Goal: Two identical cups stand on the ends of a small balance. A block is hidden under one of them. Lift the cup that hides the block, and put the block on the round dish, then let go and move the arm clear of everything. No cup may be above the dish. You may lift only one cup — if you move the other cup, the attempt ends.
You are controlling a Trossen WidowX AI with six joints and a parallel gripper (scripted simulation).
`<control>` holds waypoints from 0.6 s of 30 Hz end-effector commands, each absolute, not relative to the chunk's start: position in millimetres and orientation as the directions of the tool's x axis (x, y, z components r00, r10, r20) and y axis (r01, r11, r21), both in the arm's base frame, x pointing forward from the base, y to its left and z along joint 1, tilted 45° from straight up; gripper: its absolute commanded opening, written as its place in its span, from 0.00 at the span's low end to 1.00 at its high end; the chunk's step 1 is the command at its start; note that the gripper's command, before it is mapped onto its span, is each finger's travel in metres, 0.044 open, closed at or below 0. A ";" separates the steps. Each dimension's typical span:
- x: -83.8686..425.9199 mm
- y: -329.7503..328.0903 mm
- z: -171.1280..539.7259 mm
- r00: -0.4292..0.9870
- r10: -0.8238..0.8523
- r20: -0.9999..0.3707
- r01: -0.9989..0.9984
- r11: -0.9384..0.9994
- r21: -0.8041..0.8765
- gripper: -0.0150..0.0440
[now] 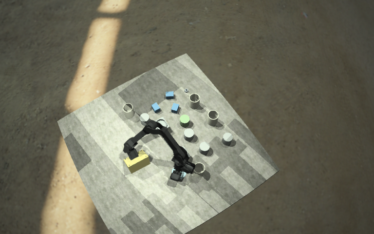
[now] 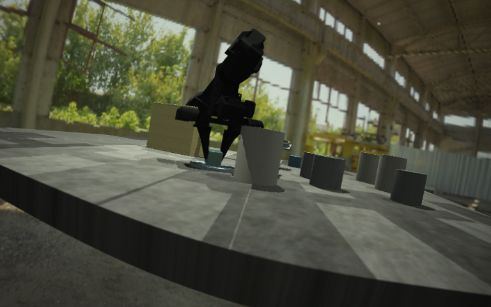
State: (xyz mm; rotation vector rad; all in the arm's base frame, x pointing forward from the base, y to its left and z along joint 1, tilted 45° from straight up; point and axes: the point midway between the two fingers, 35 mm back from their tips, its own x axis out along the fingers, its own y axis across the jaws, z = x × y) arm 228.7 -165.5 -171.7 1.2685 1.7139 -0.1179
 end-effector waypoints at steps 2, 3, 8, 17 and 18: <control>228.9 -165.8 -171.5 0.007 0.685 -0.729 0.778 0.454 0.434 0.39; 228.9 -165.8 -171.5 0.007 0.685 -0.729 0.778 0.454 0.434 0.43; 228.9 -165.8 -171.5 0.007 0.685 -0.729 0.778 0.454 0.434 0.65; 226.2 -184.7 -163.9 0.020 0.653 -0.757 0.770 0.474 0.428 1.00; 226.7 -189.1 -157.8 0.018 0.657 -0.753 0.771 0.470 0.429 1.00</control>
